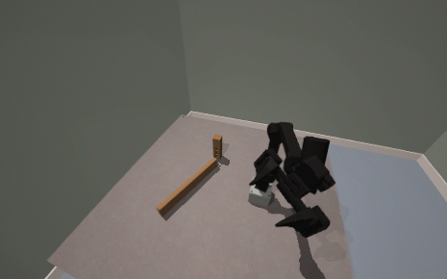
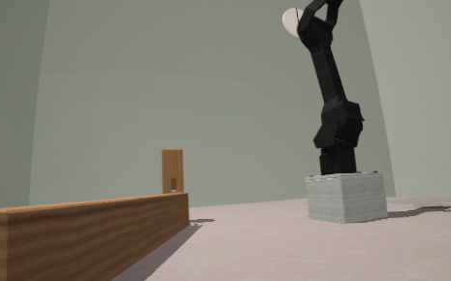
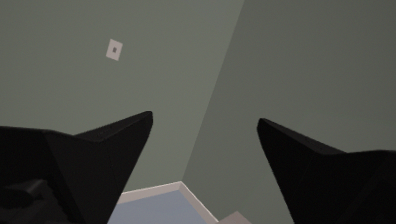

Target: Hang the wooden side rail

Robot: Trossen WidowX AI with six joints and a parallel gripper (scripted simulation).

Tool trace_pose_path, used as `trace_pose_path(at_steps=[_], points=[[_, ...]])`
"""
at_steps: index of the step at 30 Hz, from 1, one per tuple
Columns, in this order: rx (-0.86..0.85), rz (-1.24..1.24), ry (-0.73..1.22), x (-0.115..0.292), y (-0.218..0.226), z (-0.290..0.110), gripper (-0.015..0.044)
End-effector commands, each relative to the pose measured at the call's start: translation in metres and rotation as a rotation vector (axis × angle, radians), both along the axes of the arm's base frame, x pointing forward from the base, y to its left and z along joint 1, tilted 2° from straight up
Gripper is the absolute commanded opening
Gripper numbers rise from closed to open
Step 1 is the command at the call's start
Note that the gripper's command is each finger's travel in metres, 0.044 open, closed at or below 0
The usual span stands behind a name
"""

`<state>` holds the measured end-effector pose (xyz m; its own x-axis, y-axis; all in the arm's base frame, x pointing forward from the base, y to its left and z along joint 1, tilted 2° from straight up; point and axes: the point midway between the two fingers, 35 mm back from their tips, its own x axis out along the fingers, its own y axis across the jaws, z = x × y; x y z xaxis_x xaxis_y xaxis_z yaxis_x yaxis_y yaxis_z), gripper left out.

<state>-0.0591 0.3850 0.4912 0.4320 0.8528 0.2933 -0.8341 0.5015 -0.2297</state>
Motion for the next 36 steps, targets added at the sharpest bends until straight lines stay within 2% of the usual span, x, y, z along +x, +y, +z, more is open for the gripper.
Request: trace_pose_path(at_steps=[1,4,9,20,28,36], points=[[-0.002,-0.002,-0.003,0.001,0.000,0.000,0.0426],[-0.031,-0.037,-0.054,0.013,0.003,-0.003,0.0440],[-0.148,-0.160,-0.231,0.059,0.008,-0.012,0.0440],[-0.587,-0.429,-0.587,0.179,0.008,-0.072,0.0440],[-0.960,-0.548,-0.775,0.266,-0.022,-0.121,0.0440],[-1.349,-0.576,-0.894,0.341,-0.078,-0.173,0.0440]])
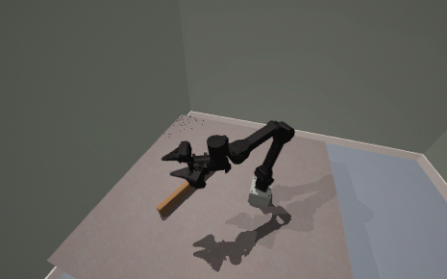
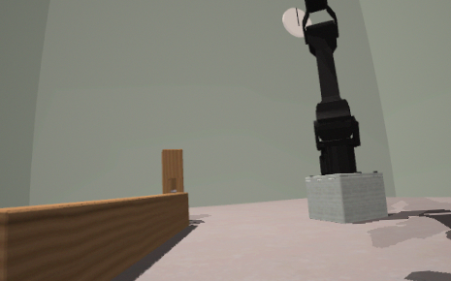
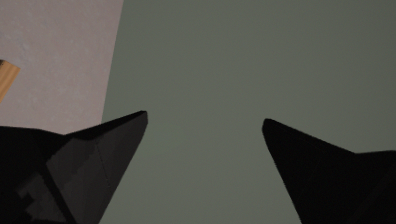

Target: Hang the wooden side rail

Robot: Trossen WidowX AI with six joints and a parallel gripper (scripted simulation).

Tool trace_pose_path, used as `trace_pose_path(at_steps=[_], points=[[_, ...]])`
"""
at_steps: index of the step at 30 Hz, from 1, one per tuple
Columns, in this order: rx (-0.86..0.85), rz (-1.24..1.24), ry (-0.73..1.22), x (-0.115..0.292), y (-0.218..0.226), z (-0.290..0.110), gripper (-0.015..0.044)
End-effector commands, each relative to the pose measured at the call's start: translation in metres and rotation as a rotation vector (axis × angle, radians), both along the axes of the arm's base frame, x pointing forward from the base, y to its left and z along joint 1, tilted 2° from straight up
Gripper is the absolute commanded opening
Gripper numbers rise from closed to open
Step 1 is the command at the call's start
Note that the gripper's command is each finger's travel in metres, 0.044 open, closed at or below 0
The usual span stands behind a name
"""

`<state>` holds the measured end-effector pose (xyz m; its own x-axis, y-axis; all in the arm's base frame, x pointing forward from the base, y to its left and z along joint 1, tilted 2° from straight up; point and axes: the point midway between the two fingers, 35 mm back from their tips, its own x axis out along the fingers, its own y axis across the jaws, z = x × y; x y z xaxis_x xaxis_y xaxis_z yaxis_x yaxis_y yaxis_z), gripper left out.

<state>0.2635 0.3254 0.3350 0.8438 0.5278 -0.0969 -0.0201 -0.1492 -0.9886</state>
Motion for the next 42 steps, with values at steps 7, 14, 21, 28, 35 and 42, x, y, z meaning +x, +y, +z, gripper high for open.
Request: trace_pose_path(at_steps=[7,14,21,28,35,42], points=[[-0.419,-0.125,0.001,0.068,-0.085,-0.063,0.0440],[-0.701,-0.174,0.071,0.097,-0.160,-0.109,0.0440],[-0.946,-0.176,0.192,0.103,-0.242,-0.155,0.0440],[-1.133,-0.124,0.349,0.085,-0.321,-0.200,0.0440],[-1.242,-0.025,0.516,0.044,-0.387,-0.241,0.0440],[-1.266,0.054,0.610,0.010,-0.418,-0.265,0.0440]])
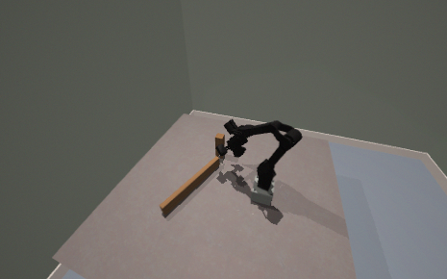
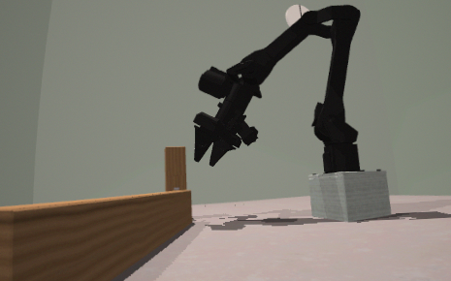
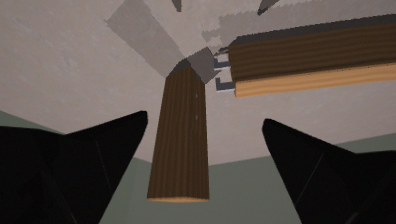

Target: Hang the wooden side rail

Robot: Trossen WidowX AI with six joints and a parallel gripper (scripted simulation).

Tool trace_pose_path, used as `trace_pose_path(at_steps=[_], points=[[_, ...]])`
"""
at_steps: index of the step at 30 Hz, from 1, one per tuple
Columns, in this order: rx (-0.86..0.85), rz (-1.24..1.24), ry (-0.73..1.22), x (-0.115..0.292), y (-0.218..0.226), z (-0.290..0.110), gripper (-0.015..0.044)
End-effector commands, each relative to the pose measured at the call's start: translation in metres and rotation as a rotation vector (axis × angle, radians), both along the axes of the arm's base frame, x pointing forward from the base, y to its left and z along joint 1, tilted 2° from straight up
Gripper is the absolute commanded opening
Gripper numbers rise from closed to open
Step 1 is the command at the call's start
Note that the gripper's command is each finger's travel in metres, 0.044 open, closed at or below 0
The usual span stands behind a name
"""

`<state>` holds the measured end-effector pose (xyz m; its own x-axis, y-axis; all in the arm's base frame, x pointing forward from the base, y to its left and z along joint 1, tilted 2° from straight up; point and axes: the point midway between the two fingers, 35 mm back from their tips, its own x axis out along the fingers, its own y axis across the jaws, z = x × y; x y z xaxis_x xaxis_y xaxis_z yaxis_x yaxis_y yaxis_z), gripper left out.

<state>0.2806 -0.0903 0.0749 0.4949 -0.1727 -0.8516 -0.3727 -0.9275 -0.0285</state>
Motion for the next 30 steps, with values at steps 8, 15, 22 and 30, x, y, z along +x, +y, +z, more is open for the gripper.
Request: trace_pose_path(at_steps=[8,15,22,30], points=[[0.003,0.018,0.022,-0.007,-0.003,-0.005,0.0440],[0.003,0.018,0.022,-0.007,-0.003,-0.005,0.0440],[0.046,-0.097,0.000,-0.005,-0.001,-0.007,0.0440],[0.224,-0.557,-0.124,0.004,0.005,-0.012,0.0440]])
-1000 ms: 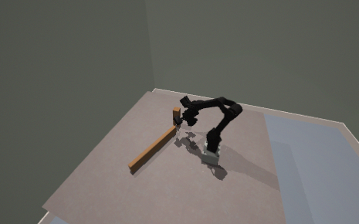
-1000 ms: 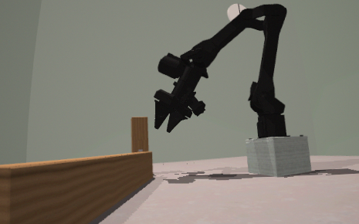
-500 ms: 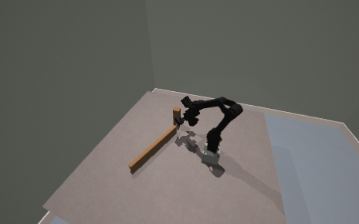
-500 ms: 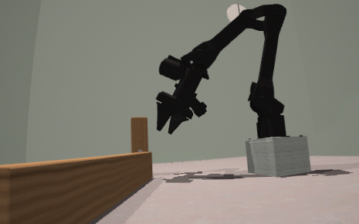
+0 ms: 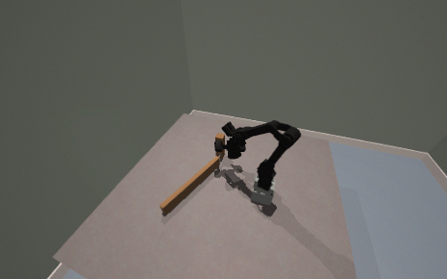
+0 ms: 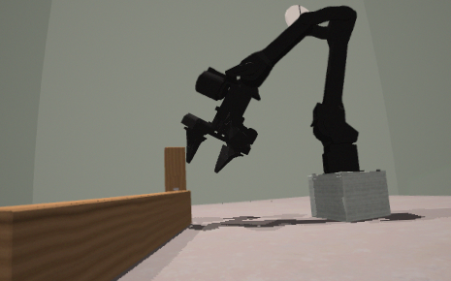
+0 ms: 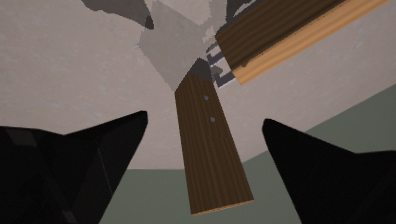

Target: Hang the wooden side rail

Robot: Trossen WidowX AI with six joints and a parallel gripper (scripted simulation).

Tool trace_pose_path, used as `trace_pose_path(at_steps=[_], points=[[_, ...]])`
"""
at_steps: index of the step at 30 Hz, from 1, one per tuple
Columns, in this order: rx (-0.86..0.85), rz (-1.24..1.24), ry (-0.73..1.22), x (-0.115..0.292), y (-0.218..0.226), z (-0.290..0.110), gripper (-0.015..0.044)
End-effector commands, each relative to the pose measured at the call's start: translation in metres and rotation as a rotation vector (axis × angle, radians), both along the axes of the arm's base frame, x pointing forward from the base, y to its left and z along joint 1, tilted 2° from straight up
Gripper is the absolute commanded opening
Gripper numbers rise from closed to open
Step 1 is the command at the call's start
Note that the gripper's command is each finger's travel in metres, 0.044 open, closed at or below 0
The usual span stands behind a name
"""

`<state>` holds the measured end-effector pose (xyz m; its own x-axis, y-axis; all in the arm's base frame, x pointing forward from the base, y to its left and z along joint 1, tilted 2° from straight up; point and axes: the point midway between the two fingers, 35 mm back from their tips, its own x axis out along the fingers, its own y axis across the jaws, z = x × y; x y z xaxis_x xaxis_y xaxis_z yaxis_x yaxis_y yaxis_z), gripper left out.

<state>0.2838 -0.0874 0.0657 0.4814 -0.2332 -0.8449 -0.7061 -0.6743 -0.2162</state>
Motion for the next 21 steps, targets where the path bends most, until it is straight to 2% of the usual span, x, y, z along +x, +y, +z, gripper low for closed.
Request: trace_pose_path(at_steps=[1,21], points=[[0.071,-0.194,-0.057,0.002,0.003,-0.003,0.0440],[0.602,-1.245,-0.610,0.024,0.026,0.000,0.0440]])
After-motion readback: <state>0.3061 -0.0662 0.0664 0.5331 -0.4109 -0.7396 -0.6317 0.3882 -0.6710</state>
